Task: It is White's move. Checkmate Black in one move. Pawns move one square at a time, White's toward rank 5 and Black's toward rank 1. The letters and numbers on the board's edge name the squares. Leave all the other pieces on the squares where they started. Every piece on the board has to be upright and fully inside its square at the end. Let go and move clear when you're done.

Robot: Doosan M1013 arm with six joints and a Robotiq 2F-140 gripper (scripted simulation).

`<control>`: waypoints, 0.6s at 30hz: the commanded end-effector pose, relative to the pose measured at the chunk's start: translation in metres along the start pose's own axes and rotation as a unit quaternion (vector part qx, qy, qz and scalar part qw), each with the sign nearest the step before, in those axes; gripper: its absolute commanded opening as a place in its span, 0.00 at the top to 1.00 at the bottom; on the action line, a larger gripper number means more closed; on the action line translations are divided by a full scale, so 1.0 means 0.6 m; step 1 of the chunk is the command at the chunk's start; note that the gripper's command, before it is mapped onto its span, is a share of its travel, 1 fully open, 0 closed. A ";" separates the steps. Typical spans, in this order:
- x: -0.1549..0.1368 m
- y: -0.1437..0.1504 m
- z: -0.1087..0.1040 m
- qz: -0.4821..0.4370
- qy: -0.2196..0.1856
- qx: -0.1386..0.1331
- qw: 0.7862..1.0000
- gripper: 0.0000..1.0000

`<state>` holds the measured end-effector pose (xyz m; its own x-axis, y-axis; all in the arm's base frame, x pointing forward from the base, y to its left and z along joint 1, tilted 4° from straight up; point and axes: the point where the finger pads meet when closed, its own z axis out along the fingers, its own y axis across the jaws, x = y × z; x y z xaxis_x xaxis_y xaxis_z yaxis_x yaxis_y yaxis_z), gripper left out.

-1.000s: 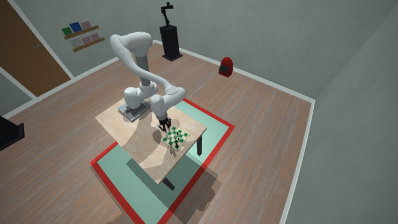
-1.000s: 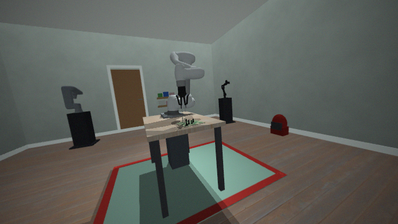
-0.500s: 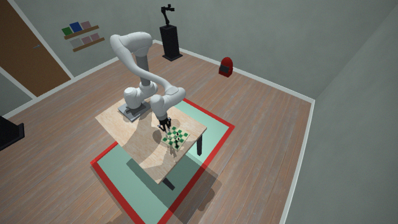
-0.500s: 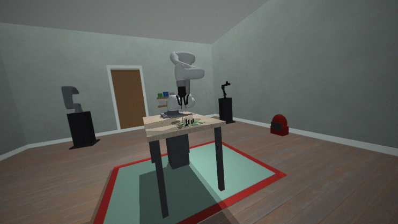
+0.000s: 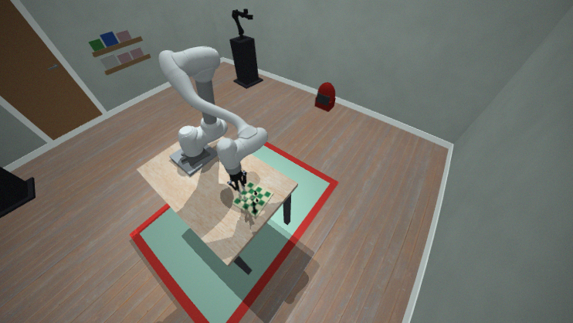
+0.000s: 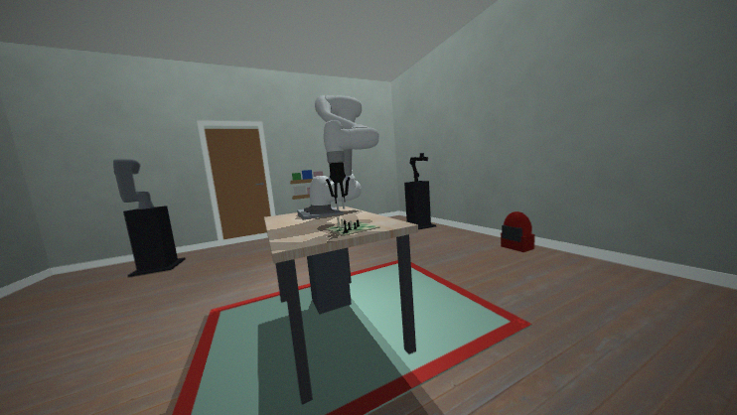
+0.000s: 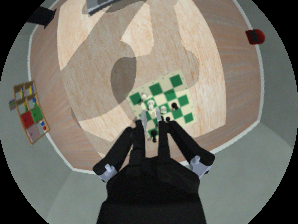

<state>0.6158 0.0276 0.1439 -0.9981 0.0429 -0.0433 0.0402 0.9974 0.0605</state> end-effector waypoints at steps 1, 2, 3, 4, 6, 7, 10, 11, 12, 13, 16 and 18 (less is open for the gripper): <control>0.000 0.000 0.006 0.000 0.000 0.000 1.000 0.75; 0.000 0.000 0.008 0.000 0.000 0.000 1.000 0.75; 0.000 0.000 0.008 0.000 0.000 0.000 1.000 0.75; 0.000 0.000 0.008 0.000 0.000 0.000 1.000 0.75; 0.000 0.000 0.013 0.000 0.000 0.000 1.000 0.75; 0.000 0.000 0.016 0.000 0.000 0.000 1.000 0.75; 0.000 0.000 0.024 0.000 0.000 0.000 1.000 0.75; 0.000 0.000 0.027 0.000 0.000 0.000 1.000 0.75; 0.000 0.000 0.030 0.000 0.000 0.000 1.000 0.75; 0.000 0.000 0.033 0.000 0.000 0.000 1.000 0.75; 0.000 0.000 0.040 0.000 0.000 0.000 1.000 0.75; 0.000 0.000 0.045 0.000 0.000 0.000 1.000 0.75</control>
<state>0.6171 0.0291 0.1189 -0.9981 0.0429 -0.0433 0.0402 0.9974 0.0605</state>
